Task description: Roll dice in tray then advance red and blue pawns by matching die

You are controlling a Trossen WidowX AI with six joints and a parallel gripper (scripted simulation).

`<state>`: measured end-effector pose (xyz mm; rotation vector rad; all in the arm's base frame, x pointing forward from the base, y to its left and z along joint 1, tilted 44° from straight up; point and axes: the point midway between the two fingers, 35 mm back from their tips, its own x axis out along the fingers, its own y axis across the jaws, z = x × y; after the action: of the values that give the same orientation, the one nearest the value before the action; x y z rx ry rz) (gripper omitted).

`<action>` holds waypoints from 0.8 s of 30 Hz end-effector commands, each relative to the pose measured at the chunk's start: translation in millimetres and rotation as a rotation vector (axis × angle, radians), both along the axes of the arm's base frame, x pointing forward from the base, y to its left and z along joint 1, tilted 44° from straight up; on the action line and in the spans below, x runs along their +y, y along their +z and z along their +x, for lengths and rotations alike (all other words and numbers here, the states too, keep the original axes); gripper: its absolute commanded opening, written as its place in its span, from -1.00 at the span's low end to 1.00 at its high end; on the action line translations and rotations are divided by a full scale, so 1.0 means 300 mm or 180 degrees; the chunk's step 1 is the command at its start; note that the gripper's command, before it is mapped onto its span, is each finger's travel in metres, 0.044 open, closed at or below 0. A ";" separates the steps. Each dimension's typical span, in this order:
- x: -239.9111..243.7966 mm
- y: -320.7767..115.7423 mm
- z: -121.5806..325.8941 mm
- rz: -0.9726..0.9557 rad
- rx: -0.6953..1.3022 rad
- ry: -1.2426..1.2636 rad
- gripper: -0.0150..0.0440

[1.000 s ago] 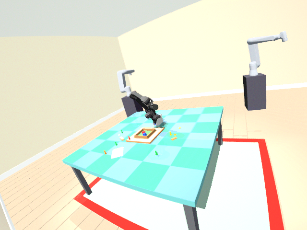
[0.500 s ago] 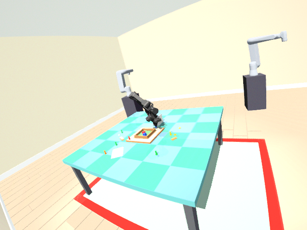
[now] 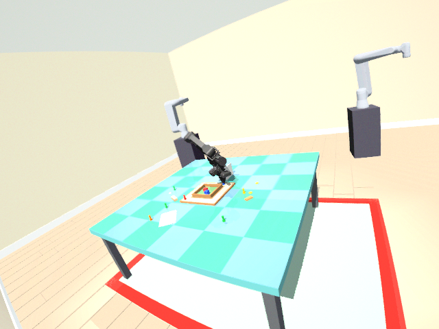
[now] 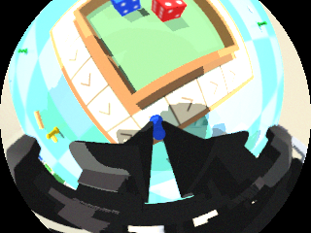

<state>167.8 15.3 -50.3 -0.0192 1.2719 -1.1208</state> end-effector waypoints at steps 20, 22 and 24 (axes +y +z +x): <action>0.131 0.264 0.046 0.0076 0.0507 0.0543 1.00; 0.131 0.388 0.051 0.0148 0.0905 0.0975 1.00; 0.126 0.470 0.046 0.0194 0.1162 0.1254 1.00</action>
<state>182.0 53.9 42.4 -0.2701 1.4425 -0.9218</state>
